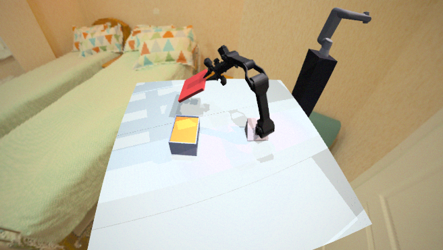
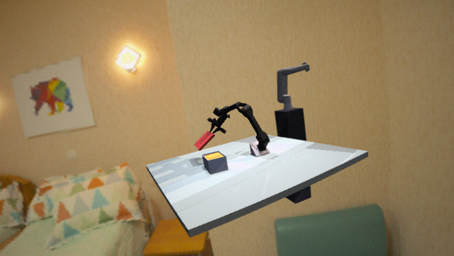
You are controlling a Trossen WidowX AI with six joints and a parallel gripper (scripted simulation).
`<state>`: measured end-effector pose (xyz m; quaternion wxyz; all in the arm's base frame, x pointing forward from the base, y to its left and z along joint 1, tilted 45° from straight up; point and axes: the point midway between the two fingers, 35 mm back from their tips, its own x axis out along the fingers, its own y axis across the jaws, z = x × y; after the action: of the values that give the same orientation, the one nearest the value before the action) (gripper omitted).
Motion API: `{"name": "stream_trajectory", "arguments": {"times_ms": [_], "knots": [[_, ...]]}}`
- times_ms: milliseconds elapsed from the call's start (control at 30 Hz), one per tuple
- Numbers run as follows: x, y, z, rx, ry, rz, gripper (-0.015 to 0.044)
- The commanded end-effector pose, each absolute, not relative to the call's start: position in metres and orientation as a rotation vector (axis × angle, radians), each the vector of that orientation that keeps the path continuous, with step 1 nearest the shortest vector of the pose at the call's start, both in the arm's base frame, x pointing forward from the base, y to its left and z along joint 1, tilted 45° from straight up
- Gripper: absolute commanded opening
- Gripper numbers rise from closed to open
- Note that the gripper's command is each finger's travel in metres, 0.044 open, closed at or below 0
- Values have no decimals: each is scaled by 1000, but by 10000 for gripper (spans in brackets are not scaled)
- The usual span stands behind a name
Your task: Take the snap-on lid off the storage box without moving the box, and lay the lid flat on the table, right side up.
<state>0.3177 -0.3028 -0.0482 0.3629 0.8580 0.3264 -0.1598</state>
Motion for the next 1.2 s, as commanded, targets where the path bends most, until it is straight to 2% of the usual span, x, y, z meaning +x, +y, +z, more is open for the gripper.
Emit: {"name": "stream_trajectory", "arguments": {"times_ms": [0,1167], "knots": [[318,-301,-48,2211,831,-403,0],[317,-282,-69,2211,831,-402,0]]}}
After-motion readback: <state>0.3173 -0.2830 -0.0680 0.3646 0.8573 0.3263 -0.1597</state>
